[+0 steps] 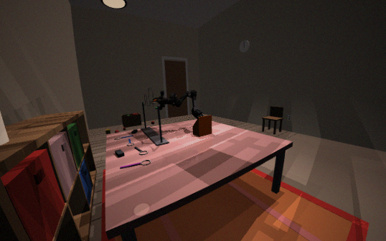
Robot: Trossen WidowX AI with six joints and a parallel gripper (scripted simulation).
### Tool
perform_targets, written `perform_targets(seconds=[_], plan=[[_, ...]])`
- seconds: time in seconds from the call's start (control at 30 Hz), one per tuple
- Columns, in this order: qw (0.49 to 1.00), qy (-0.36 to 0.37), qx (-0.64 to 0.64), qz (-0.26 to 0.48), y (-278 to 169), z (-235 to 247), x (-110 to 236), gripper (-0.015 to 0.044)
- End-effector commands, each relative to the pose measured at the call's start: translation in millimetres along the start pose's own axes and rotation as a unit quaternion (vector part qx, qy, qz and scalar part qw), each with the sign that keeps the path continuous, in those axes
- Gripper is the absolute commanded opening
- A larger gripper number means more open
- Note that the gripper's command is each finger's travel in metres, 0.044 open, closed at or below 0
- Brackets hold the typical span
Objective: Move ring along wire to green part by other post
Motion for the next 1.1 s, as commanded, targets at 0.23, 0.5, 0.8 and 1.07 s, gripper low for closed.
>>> perform_targets(seconds=[0.23,0.5,0.8,1.07], plan=[[0.992,0.059,-0.108,0.005,10.5,29.0,7.0,-0.015],[0.976,0.102,-0.19,0.002,22.1,49.8,12.6,-0.015],[0.947,0.136,-0.289,-0.025,38.0,74.7,14.8,-0.015],[0.911,0.178,-0.372,-0.021,58.4,89.2,26.3,-0.015]])
Point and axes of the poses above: the point midway between the two fingers, 35 mm back from their tips, its own x axis back along the fingers, its own z axis across the jaws, y = z × x, the point moved 6 cm from there along x, back along the fingers, and after that the axes turned 10 degrees about x, right-handed, at the moved point
